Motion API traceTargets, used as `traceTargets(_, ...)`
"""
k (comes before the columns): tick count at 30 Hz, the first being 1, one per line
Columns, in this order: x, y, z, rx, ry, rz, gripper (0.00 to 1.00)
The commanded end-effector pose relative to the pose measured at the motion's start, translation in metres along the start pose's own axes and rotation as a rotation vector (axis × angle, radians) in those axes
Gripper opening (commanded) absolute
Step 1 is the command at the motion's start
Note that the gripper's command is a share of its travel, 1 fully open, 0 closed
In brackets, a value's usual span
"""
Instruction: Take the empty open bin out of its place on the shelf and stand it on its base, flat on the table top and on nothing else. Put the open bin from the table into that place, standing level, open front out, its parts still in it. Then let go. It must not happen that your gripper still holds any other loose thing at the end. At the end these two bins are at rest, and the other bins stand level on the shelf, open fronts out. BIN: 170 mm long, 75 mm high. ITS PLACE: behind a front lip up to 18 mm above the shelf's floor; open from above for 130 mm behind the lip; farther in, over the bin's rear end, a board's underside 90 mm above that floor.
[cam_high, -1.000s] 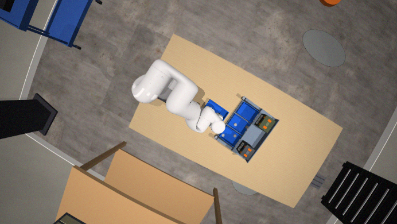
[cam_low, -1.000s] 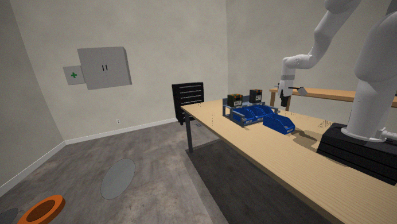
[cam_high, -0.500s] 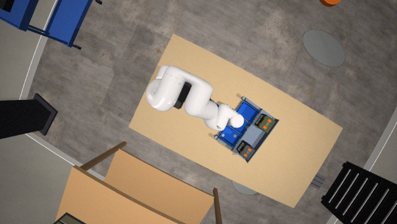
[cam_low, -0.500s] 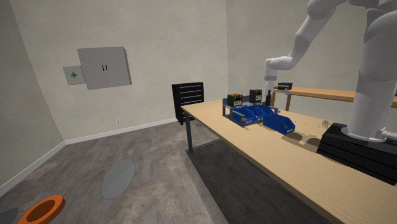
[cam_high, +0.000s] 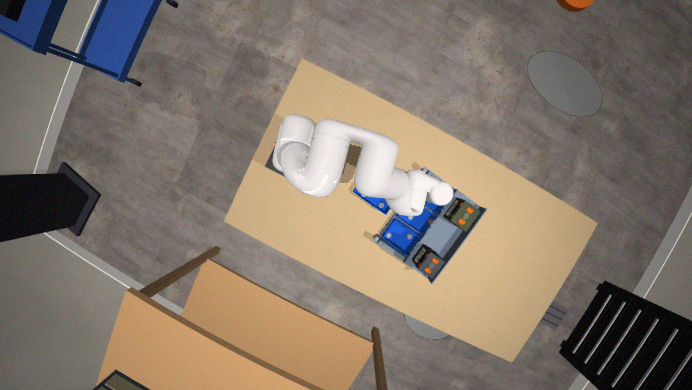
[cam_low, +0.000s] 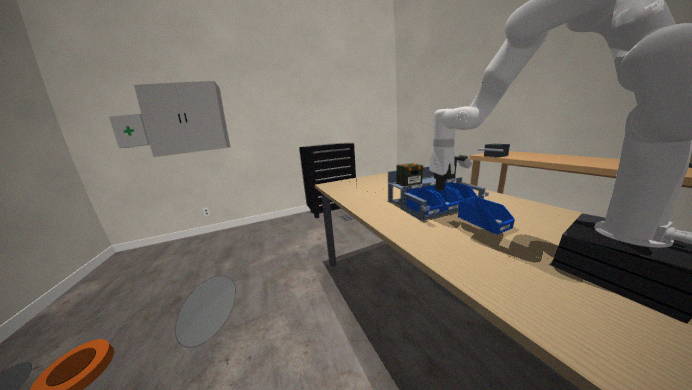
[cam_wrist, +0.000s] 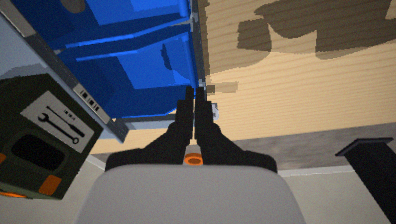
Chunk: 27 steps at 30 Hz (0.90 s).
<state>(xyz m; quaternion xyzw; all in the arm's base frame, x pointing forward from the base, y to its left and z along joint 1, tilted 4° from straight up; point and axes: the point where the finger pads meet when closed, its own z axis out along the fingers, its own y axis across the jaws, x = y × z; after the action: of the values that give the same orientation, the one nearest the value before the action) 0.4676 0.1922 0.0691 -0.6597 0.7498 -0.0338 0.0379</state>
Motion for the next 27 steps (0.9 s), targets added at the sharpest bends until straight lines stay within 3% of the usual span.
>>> traceTargets(1, -0.0134, -0.0069, 0.0028, -0.038, -0.018, -0.179, 0.0)
traceTargets(5, -0.0134, -0.0069, 0.0028, -0.038, -0.018, -0.179, 0.0)
traceTargets(6, -0.0134, -0.0069, 0.0028, -0.038, -0.018, -0.179, 0.95)
traceTargets(27, -0.0134, -0.0069, 0.0028, -0.038, -0.018, -0.179, 0.95)
